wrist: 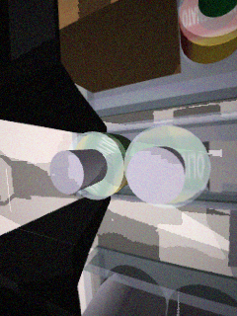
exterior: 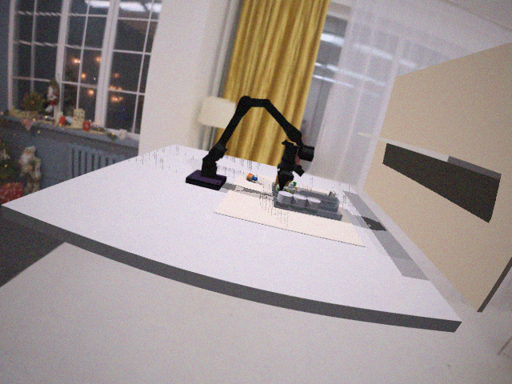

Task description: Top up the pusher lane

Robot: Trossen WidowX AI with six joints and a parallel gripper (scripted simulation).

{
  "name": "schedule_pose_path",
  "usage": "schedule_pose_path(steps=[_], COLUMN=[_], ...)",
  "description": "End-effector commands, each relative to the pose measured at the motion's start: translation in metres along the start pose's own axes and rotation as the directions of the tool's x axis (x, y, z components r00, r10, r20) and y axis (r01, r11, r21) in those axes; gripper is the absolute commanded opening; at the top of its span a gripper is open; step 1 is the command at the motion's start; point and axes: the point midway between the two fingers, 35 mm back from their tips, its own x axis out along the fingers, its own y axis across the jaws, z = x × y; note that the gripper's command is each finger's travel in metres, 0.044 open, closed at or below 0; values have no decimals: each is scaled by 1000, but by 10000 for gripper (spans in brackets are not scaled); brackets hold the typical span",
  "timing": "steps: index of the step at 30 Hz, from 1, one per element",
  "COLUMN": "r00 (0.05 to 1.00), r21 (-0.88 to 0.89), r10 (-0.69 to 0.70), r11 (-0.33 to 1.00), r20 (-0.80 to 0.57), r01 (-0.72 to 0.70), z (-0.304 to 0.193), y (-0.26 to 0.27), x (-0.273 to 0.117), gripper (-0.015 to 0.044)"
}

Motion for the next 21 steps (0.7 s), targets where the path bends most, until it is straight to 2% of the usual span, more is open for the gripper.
schedule_pose_path(steps=[1,21], r00=[1000,1000], r21=[-5,-5], r10=[-3,-3], r11=[1000,1000], r20=[13,13], r01=[3,3], z=[2,-1], y=[0,0], x=[0,0], gripper=[0,0])
